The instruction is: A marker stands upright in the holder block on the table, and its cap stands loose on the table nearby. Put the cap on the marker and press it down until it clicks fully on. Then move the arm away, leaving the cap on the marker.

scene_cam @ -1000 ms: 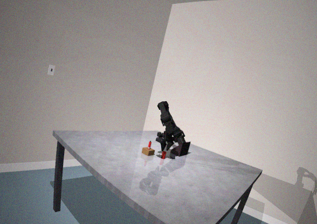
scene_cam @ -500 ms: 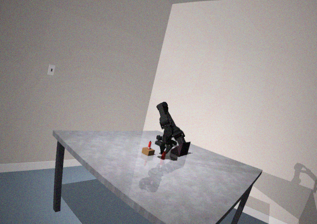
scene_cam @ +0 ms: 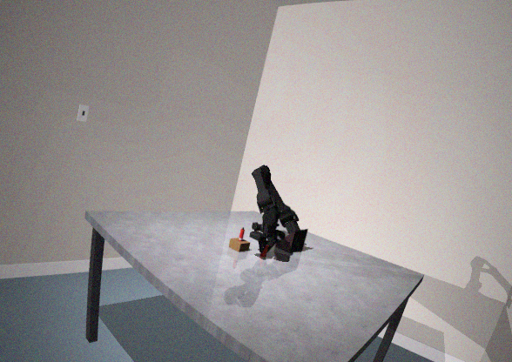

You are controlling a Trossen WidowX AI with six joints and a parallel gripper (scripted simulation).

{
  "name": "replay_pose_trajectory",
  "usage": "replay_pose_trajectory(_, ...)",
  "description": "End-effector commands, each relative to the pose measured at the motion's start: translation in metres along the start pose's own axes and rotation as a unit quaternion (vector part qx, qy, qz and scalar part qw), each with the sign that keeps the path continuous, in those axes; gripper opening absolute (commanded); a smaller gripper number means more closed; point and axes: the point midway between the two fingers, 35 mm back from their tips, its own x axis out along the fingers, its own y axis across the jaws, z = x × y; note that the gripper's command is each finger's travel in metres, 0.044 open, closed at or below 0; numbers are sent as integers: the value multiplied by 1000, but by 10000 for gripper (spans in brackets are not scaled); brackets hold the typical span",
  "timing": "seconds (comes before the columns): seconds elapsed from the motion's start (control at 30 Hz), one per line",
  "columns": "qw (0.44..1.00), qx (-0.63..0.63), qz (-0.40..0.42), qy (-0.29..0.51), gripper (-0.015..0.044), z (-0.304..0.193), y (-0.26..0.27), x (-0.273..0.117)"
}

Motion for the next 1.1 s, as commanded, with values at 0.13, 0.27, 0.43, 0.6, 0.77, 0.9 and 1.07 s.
replay_pose_trajectory(0.13,1000,-4,-1,-3,124,0,-1,2)
replay_pose_trajectory(0.27,1000,-4,-1,-3,97,0,-1,2)
replay_pose_trajectory(0.43,1000,-16,-1,6,0,-3,0,-2)
replay_pose_trajectory(0.6,1000,-14,-1,5,0,-3,1,-13)
replay_pose_trajectory(0.77,1000,-11,-1,4,0,-3,1,-27)
replay_pose_trajectory(0.9,1000,-9,-1,2,0,-3,1,-38)
replay_pose_trajectory(1.07,1000,-6,-1,0,0,-2,0,-52)
